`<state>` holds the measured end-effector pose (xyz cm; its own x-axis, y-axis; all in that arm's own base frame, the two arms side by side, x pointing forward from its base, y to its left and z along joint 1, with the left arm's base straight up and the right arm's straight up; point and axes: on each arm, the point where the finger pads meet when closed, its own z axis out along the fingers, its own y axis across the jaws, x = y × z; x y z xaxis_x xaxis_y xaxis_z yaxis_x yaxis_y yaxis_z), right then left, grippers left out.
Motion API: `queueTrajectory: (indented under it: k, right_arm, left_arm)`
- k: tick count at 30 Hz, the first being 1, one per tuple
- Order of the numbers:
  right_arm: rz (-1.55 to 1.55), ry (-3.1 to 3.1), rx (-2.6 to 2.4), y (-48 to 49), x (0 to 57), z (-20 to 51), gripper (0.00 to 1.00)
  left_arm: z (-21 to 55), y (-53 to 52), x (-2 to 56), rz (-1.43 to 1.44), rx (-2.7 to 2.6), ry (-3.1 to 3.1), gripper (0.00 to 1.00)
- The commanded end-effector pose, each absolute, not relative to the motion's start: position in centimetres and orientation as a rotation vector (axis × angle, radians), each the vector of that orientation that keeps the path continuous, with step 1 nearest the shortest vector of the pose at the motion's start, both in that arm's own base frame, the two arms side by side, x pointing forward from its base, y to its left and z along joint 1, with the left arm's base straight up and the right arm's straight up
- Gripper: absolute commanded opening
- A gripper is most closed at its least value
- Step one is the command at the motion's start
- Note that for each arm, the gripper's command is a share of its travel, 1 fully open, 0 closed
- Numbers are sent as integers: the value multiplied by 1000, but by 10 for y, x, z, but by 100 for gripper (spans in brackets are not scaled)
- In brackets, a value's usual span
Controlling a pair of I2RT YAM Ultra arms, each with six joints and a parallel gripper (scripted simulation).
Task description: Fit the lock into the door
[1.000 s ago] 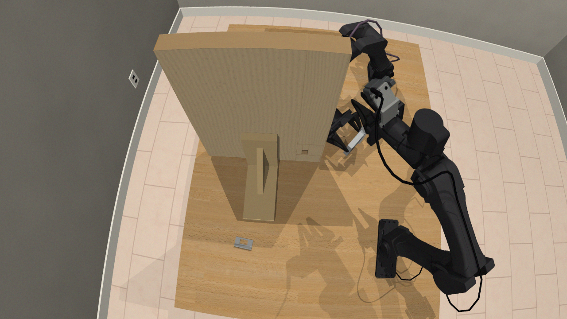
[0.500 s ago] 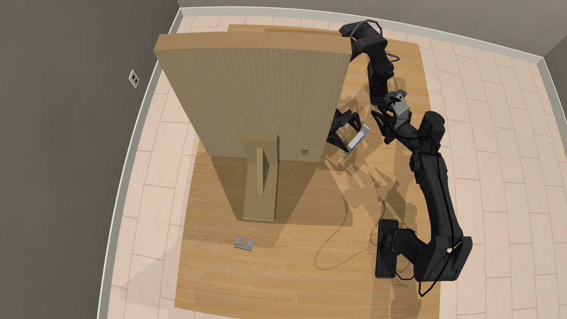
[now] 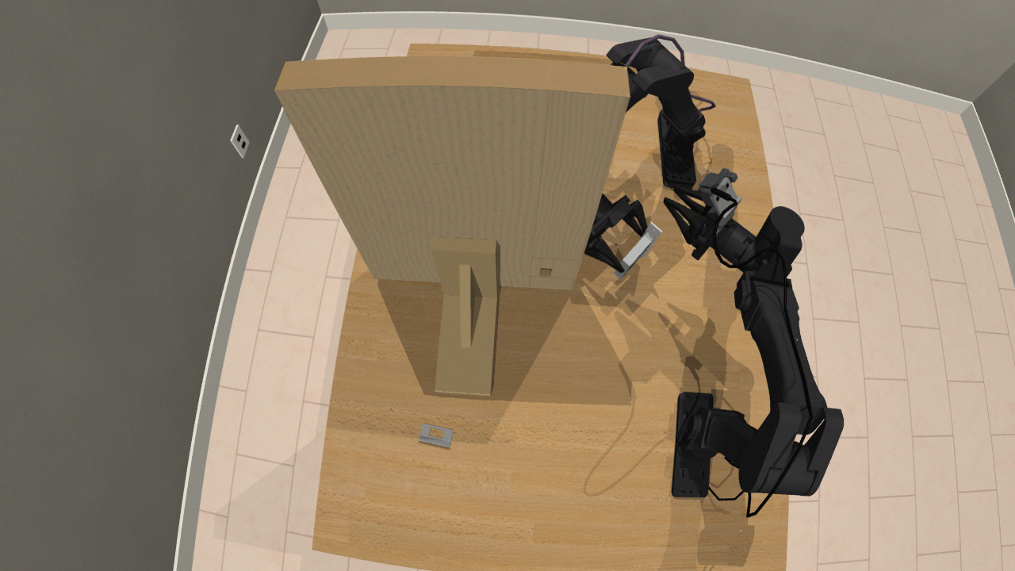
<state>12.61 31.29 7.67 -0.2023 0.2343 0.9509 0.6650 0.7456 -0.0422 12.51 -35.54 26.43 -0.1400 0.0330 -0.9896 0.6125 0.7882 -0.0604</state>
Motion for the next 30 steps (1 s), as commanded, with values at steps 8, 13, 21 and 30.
queueTrajectory:
  k: [8,13,21,30]
  right_arm:
    - [-541,-1733,-693,322,132,102,76]
    - [-541,-1733,-693,322,132,102,76]
    - [-541,-1733,-693,322,132,102,76]
    - [-541,-1733,-693,322,132,102,76]
  left_arm:
    - [263,-357,129,-544,486,1634,29]
    - [257,-358,128,-544,486,1634,29]
    - [244,-361,128,-544,486,1634,29]
    - [232,-363,128,-544,486,1634,29]
